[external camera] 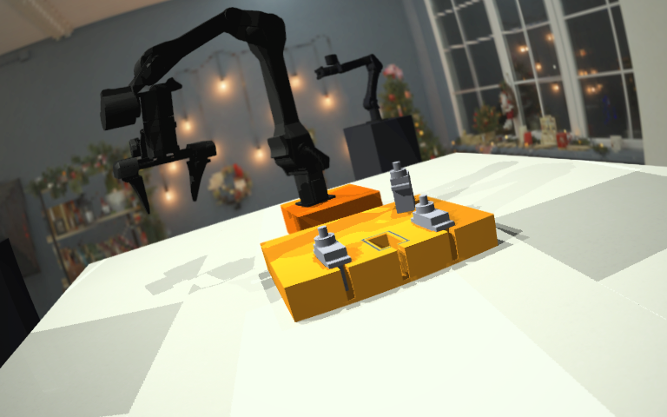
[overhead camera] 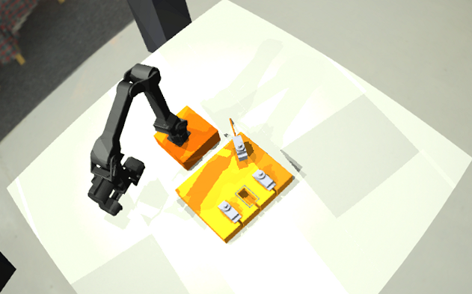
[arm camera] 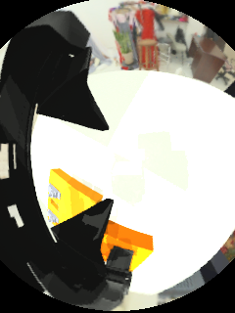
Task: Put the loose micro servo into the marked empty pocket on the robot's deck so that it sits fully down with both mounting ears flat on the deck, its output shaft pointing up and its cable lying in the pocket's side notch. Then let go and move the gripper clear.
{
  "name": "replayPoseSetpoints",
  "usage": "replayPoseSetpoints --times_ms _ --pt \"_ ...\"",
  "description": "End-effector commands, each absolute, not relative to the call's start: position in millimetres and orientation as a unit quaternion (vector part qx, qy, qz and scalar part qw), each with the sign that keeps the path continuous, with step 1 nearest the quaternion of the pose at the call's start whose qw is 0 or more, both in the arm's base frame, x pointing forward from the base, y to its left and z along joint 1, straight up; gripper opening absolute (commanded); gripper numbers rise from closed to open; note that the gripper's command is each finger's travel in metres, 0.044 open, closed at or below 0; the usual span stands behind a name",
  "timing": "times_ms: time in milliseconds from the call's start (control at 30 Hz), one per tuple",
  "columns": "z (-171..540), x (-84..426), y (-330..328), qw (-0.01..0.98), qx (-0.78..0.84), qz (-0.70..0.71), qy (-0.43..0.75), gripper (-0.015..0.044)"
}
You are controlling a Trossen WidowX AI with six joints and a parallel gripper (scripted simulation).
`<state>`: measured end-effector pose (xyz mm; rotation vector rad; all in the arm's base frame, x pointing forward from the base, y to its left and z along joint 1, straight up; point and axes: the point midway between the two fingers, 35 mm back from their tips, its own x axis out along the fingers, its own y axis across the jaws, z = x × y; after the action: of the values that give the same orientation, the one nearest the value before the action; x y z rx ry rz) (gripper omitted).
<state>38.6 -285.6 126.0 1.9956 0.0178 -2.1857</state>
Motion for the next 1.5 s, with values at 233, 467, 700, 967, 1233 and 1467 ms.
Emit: replayPoseSetpoints --times_ms 233,467,700,967,1233,1467 --pt "126.9 72.5 -273.6 0.217 0.651 -0.714 0.138 0.0440" --pt "126.5 93.0 -264.4 0.296 0.624 -0.688 0.221 0.0440" --pt "126.1 112.5 -253.7 0.371 0.588 -0.652 0.302 0.0440" --pt "125.6 133.3 -239.8 0.451 0.536 -0.599 0.388 0.0440" --pt "125.1 152.7 -224.1 0.523 0.473 -0.536 0.465 0.0440" --pt "124.6 167.8 -208.9 0.578 0.409 -0.471 0.526 0.0440"
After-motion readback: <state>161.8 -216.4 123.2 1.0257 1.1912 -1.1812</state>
